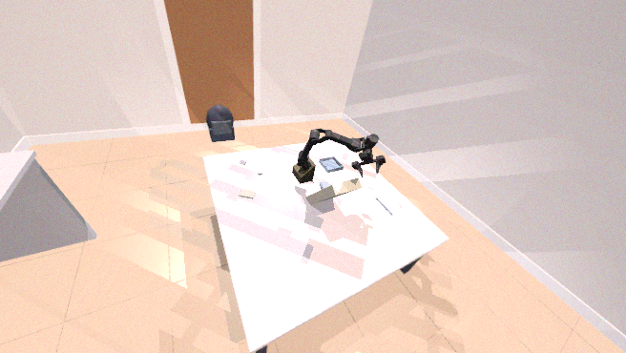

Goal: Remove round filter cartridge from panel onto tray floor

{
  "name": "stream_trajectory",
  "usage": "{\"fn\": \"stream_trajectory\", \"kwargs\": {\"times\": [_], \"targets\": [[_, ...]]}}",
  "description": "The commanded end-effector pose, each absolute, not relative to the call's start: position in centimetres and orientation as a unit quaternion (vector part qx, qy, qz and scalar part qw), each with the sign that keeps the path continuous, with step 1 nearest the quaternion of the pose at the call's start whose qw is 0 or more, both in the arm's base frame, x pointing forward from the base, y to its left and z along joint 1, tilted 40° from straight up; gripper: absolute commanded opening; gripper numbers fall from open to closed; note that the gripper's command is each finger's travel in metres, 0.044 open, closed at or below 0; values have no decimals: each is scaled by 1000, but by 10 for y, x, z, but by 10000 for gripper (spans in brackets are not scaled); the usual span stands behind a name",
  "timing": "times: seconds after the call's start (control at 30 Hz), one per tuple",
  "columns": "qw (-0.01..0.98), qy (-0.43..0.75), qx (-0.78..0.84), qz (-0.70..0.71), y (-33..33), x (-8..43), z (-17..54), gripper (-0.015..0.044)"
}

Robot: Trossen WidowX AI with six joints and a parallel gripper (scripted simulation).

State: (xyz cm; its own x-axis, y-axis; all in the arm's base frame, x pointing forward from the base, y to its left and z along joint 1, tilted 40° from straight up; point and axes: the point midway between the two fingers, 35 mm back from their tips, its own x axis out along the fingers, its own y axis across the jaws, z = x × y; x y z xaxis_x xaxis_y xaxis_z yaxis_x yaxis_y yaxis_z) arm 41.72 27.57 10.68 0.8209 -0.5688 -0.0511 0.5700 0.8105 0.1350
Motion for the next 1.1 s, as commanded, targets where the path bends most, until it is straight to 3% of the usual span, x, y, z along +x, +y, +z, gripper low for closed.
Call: {"fn": "stream_trajectory", "kwargs": {"times": [0.0,0.33,0.73,1.07], "targets": [[952,5,72,-298,275,417,108,374],[963,87,95,-238,217,368,149,111],[943,185,163,-222,118,281,139,109],[943,187,164,-222,116,283,137,109]]}}
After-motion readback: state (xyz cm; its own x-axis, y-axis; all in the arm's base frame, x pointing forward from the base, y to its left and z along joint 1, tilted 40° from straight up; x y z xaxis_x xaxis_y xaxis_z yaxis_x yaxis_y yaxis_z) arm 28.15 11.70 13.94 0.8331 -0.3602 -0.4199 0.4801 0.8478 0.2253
